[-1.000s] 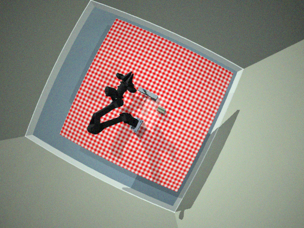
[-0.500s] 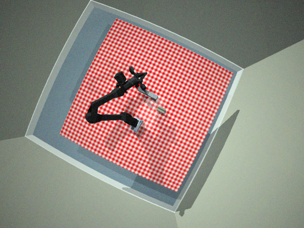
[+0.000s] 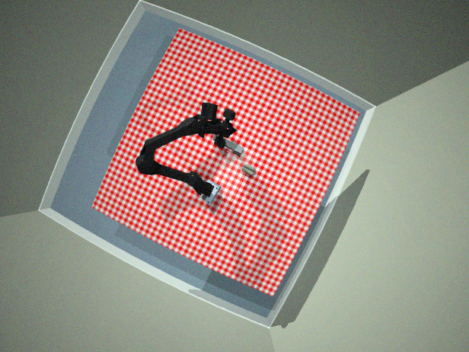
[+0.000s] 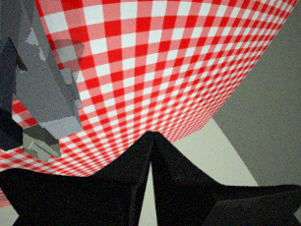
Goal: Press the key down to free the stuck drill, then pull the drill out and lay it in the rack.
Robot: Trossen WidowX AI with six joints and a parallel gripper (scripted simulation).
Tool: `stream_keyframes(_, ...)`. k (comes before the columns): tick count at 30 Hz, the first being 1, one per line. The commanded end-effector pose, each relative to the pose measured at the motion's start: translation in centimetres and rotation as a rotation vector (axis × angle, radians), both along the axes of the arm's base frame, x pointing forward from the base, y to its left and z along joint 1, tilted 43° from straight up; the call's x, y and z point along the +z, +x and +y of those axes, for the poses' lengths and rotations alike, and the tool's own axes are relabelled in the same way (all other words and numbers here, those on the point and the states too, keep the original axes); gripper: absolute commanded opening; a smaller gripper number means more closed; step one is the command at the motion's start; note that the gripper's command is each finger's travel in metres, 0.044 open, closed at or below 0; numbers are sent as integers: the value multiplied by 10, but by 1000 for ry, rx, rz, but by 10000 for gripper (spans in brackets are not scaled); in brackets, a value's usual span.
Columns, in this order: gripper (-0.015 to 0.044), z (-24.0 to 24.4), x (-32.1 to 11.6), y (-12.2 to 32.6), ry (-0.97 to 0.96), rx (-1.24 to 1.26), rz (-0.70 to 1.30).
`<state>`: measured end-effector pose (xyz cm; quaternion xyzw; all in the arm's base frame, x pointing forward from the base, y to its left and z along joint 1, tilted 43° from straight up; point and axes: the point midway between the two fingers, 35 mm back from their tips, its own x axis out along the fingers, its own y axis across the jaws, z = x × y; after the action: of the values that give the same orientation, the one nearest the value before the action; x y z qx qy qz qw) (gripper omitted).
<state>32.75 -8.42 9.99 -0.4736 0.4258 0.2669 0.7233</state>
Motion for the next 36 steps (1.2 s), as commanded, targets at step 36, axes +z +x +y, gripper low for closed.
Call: stream_keyframes(36,0,26,13,-58,1048,-1004,747)
